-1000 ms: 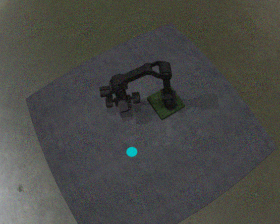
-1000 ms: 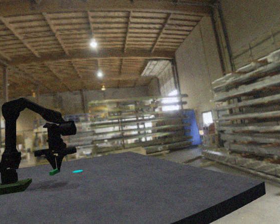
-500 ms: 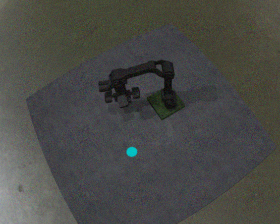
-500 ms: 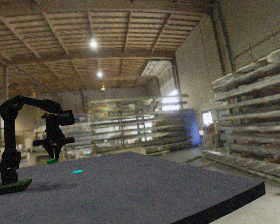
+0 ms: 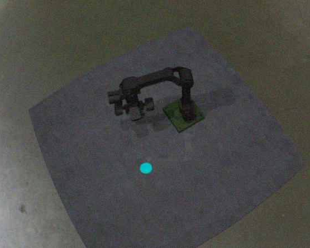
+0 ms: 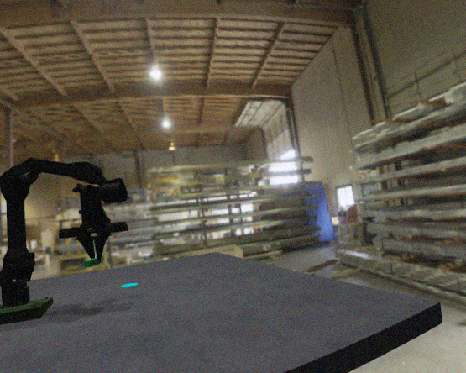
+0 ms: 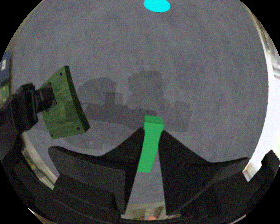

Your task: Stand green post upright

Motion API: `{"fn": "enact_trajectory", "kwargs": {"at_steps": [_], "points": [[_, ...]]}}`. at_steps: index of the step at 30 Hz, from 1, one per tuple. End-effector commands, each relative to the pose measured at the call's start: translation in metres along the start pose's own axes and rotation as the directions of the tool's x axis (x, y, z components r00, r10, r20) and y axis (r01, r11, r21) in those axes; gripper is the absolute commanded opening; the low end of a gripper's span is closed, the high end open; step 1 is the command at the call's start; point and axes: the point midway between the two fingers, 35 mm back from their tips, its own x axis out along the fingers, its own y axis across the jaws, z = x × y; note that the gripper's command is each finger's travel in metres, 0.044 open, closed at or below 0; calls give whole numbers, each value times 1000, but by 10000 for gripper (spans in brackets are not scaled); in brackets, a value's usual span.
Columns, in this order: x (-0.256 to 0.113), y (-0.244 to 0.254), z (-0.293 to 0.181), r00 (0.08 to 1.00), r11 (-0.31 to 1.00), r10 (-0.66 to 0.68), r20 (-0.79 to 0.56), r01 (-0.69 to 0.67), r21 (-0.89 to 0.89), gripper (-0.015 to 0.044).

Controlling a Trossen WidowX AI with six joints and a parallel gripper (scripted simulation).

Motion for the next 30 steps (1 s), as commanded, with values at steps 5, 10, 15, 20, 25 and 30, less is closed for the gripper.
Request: {"fn": "enact_trajectory", "kwargs": {"at_steps": [5,10,15,20,25,30], "points": [[-4,-10,22,1000,1000,-11,8,11,-16,23],[-7,-14,36,1000,1000,-17,11,18,-25,23],[-9,-17,50,1000,999,-23,15,24,-35,23],[-11,-20,64,999,999,-28,19,29,-44,23],[-12,-21,75,999,999,-27,20,28,-44,23],[-13,-22,88,999,999,-24,21,25,-42,23]]}}
